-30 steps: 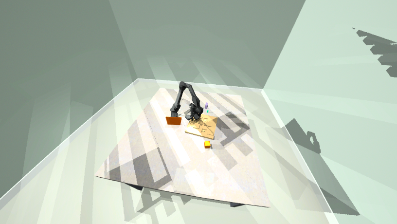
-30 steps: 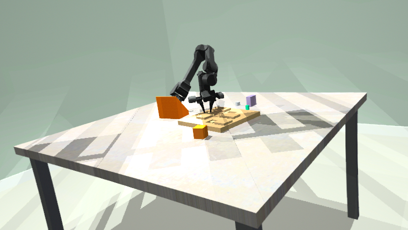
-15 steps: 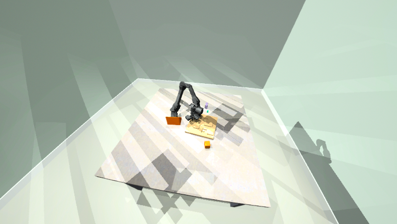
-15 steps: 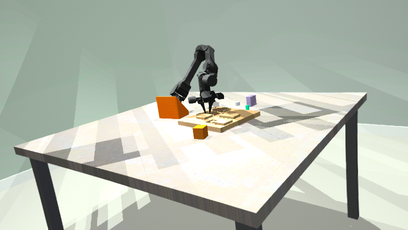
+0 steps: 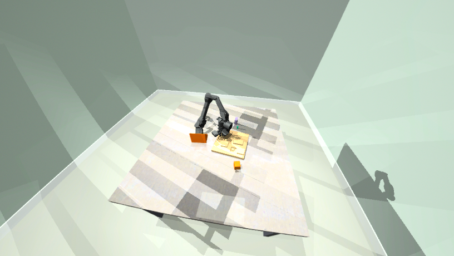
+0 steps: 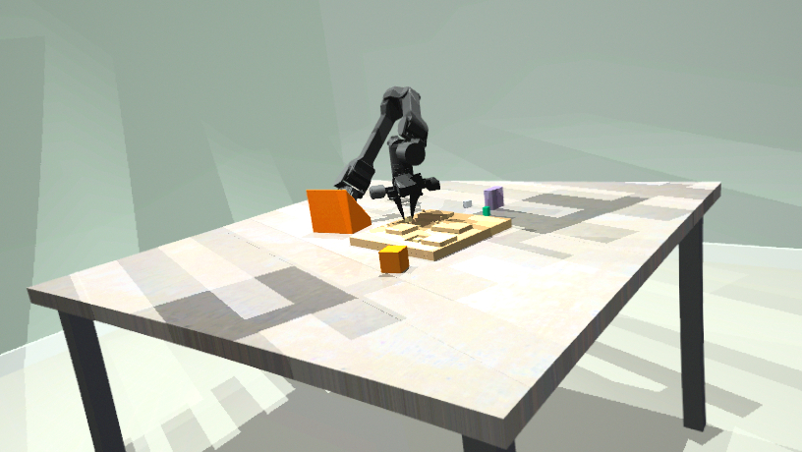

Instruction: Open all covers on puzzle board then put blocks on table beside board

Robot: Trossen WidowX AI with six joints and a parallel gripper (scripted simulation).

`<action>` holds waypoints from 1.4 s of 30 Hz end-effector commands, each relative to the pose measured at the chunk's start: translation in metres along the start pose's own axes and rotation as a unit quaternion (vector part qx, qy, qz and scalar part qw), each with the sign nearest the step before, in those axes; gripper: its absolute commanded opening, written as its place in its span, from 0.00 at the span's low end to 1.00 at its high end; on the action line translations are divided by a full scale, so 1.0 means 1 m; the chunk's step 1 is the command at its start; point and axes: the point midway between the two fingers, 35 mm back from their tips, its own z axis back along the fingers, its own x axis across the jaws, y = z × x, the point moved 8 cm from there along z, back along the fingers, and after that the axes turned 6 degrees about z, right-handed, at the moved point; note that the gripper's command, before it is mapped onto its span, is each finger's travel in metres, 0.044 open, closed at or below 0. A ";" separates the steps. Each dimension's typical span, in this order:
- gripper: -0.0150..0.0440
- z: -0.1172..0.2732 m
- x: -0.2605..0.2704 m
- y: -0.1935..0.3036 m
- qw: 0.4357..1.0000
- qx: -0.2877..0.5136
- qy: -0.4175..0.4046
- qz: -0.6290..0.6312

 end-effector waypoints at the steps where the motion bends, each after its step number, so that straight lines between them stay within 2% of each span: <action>1: 0.39 0.006 0.000 -0.001 1.000 -0.003 0.001 0.002; 23: 0.39 0.033 0.000 -0.001 1.000 -0.002 0.000 0.000; 42: 0.39 0.080 0.000 0.000 1.000 -0.002 0.001 0.000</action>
